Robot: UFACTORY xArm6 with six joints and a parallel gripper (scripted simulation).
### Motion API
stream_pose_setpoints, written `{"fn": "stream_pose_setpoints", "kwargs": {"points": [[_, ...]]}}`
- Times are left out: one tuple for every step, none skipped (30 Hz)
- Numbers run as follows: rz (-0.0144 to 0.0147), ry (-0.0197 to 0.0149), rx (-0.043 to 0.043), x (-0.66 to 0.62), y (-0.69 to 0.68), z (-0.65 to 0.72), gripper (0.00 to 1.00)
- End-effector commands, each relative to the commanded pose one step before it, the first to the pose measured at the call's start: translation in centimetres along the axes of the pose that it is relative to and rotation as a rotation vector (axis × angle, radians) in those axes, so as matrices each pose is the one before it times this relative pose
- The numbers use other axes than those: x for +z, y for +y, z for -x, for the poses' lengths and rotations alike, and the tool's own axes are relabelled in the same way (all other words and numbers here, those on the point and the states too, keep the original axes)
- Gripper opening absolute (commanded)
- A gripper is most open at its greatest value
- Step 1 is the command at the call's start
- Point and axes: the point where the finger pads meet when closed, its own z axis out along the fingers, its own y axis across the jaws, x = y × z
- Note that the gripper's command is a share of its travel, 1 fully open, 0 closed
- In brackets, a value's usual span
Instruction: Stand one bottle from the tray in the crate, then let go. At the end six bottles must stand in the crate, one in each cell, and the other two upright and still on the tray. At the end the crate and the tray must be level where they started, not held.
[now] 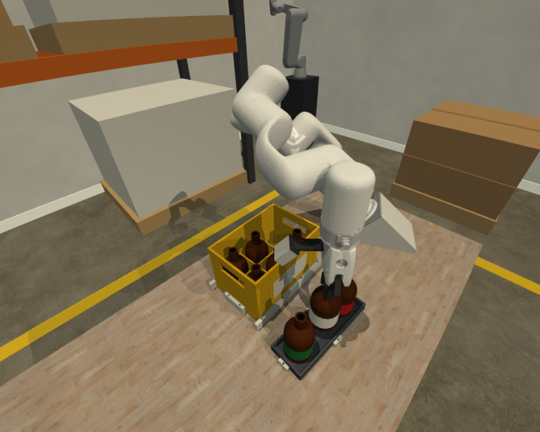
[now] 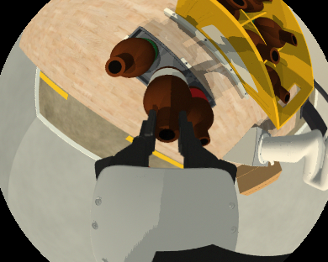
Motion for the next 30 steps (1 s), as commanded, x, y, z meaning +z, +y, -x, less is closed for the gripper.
{"fn": "stream_pose_setpoints", "kwargs": {"points": [[-0.00365,-0.00082,0.00120,-0.154,-0.086,-0.022,0.00],[0.00000,0.00000,0.00000,0.000,0.000,0.000,0.00],[0.00000,0.00000,0.00000,0.000,0.000,0.000,0.00],[0.00000,0.00000,0.00000,0.000,0.000,0.000,0.00],[0.00000,0.00000,0.00000,0.000,0.000,0.000,0.00],[0.00000,0.00000,0.00000,0.000,0.000,0.000,0.00],[0.00000,0.00000,0.00000,0.000,0.000,0.000,0.00],[0.00000,0.00000,0.00000,0.000,0.000,0.000,0.00],[0.00000,0.00000,0.00000,-0.001,0.000,0.000,0.00],[0.00000,0.00000,0.00000,-0.003,0.000,0.000,0.00],[0.00000,0.00000,0.00000,-0.006,0.000,0.000,0.00],[0.00000,0.00000,0.00000,-0.009,0.000,0.000,0.00],[0.00000,0.00000,0.00000,-0.014,0.000,0.000,0.00],[0.00000,0.00000,0.00000,-0.018,0.000,0.000,0.00],[0.00000,0.00000,0.00000,-0.023,0.000,0.000,0.00],[0.00000,0.00000,0.00000,-0.029,0.000,0.000,0.00],[0.00000,0.00000,0.00000,-0.035,0.000,0.000,0.00],[0.00000,0.00000,0.00000,-0.041,0.000,0.000,0.00],[0.00000,0.00000,0.00000,-0.047,0.000,0.000,0.00],[0.00000,0.00000,0.00000,-0.053,0.000,0.000,0.00],[0.00000,0.00000,0.00000,-0.060,0.000,0.000,0.00],[0.00000,0.00000,0.00000,-0.066,0.000,0.000,0.00],[0.00000,0.00000,0.00000,-0.072,0.000,0.000,0.00],[0.00000,0.00000,0.00000,0.000,0.000,0.000,0.00],[0.00000,0.00000,0.00000,0.000,0.000,0.000,0.00],[0.00000,0.00001,0.00000,-0.078,0.000,0.000,0.00],[0.00000,0.00000,0.00000,-0.084,0.000,0.000,0.00],[0.00000,0.00000,0.00000,-0.089,0.000,0.000,0.00],[0.00000,0.00000,0.00000,-0.095,0.000,0.000,0.00],[0.00000,0.00000,0.00000,-0.099,0.000,0.000,0.00]]}}
